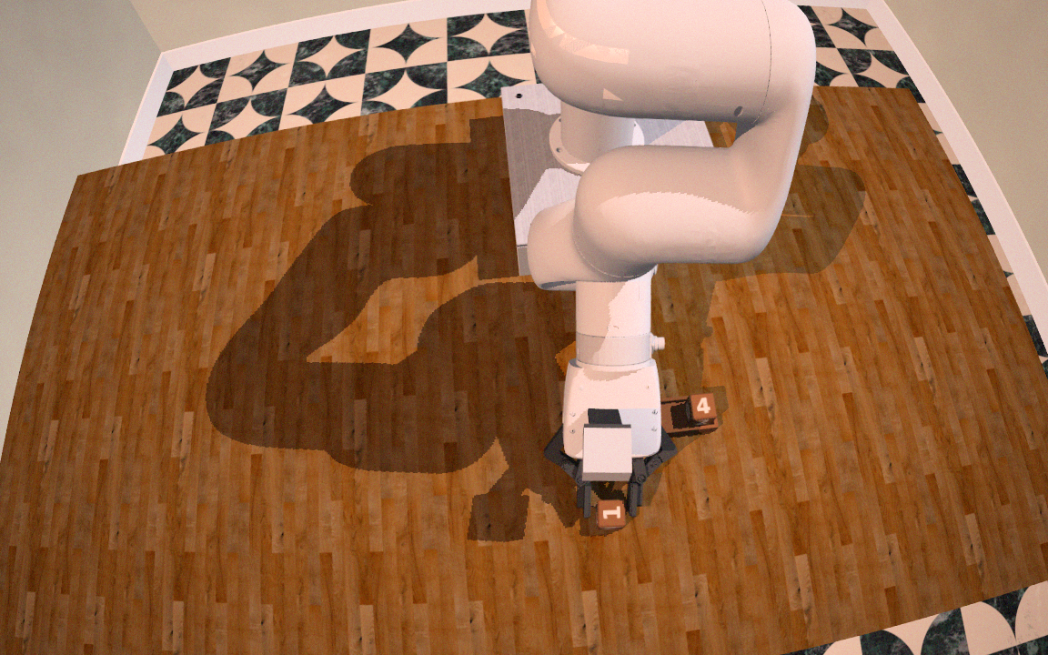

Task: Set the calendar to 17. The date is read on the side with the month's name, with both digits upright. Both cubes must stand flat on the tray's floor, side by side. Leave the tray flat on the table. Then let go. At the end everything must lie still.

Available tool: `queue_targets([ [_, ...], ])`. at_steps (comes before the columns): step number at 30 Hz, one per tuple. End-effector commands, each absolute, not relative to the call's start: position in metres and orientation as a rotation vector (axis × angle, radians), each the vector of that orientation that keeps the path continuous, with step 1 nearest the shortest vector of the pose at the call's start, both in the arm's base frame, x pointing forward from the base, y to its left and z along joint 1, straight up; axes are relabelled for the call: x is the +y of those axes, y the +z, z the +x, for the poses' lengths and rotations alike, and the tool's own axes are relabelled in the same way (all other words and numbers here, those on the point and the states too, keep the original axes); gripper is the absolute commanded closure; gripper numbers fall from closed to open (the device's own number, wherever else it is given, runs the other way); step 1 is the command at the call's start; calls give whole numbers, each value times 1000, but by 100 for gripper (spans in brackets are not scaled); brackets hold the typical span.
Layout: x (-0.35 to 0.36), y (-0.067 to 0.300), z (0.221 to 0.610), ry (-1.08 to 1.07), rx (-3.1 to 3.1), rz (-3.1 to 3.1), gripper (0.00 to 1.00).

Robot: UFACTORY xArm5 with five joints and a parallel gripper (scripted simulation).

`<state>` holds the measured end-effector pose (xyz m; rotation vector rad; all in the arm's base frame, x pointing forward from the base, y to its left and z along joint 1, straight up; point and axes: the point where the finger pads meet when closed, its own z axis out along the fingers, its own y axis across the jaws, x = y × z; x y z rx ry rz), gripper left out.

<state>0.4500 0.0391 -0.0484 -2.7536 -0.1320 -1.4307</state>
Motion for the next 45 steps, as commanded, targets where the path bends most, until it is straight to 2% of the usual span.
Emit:
queue_targets([
  [1, 39, -48, 450, -1434, -132, -2752, 53],
  [31, 39, -48, 450, -1434, -132, -2752, 53],
  [32, 39, -48, 450, -1434, -132, -2752, 73],
  [45, 39, -48, 450, -1434, -132, -2752, 73],
])
